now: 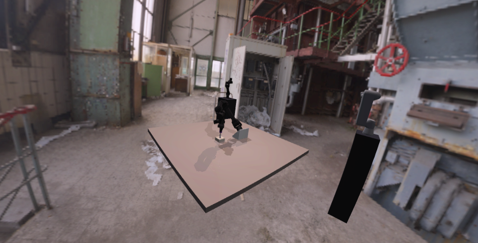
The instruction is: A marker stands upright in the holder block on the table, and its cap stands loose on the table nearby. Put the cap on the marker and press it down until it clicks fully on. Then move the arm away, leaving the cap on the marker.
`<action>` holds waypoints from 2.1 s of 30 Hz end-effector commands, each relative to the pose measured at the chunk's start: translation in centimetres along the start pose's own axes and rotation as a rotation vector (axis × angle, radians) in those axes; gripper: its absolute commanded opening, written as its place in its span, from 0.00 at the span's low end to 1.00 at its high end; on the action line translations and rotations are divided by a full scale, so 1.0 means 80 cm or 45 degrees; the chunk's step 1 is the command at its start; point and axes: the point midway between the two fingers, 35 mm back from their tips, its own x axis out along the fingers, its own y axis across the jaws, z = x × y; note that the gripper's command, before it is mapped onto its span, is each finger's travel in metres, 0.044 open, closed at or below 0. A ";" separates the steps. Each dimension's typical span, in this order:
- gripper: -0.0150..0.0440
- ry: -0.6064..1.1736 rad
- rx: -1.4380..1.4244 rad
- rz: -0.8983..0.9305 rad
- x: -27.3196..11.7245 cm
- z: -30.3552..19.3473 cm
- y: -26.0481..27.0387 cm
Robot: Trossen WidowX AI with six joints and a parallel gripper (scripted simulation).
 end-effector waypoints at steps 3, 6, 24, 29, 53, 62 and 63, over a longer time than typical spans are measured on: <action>0.25 -0.007 -0.005 0.000 0.013 0.001 0.000; 0.25 -0.007 -0.005 0.000 0.019 0.001 0.000; 0.25 -0.010 -0.004 -0.002 0.054 0.001 -0.001; 0.25 -0.010 -0.004 -0.002 0.054 0.001 -0.001; 1.00 -0.001 -0.001 0.000 0.041 0.001 0.000; 1.00 0.001 -0.002 -0.001 -0.040 -0.001 -0.001; 1.00 0.001 -0.002 -0.001 -0.040 -0.001 -0.001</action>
